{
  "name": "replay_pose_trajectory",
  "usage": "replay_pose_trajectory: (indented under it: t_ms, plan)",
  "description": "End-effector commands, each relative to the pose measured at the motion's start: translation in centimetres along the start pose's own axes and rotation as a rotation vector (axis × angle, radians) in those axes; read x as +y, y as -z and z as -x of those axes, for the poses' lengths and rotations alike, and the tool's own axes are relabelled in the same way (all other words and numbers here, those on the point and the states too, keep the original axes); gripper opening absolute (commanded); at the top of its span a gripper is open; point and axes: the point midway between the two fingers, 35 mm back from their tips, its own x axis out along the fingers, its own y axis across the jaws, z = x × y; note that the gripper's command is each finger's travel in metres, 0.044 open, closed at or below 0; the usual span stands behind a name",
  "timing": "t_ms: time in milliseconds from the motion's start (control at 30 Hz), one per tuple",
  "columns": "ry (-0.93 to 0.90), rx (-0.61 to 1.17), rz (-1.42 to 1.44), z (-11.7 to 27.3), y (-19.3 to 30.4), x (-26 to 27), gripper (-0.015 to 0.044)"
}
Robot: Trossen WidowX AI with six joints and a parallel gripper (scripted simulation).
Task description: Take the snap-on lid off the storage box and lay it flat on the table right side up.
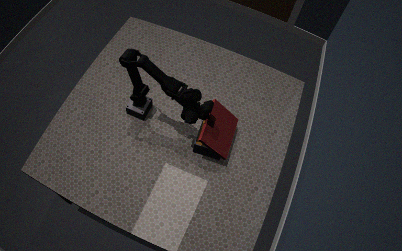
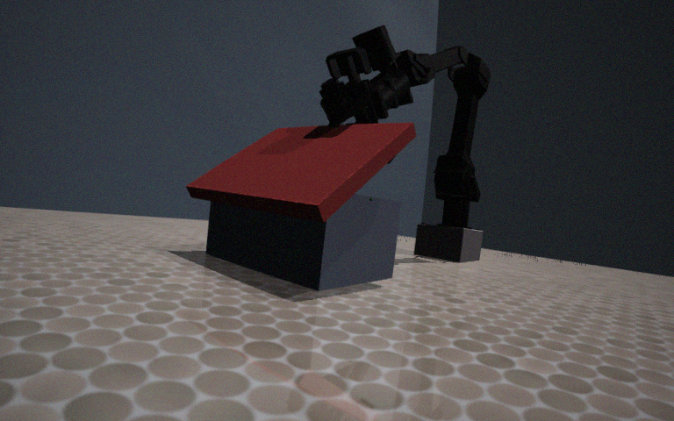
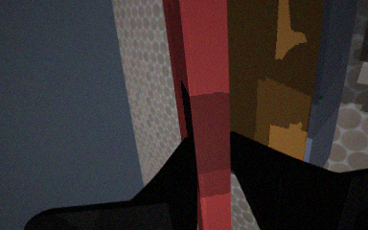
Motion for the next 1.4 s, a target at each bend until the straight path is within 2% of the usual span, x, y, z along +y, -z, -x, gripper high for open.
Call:
replay_pose_trajectory:
  t_ms: [0,1367]
  plan:
    - [-0.010,-0.008,-0.003,0.1,-0.2,1.1,0.0000]
    - [-0.010,-0.008,-0.003,3.3,-0.2,5.0,0.0000]
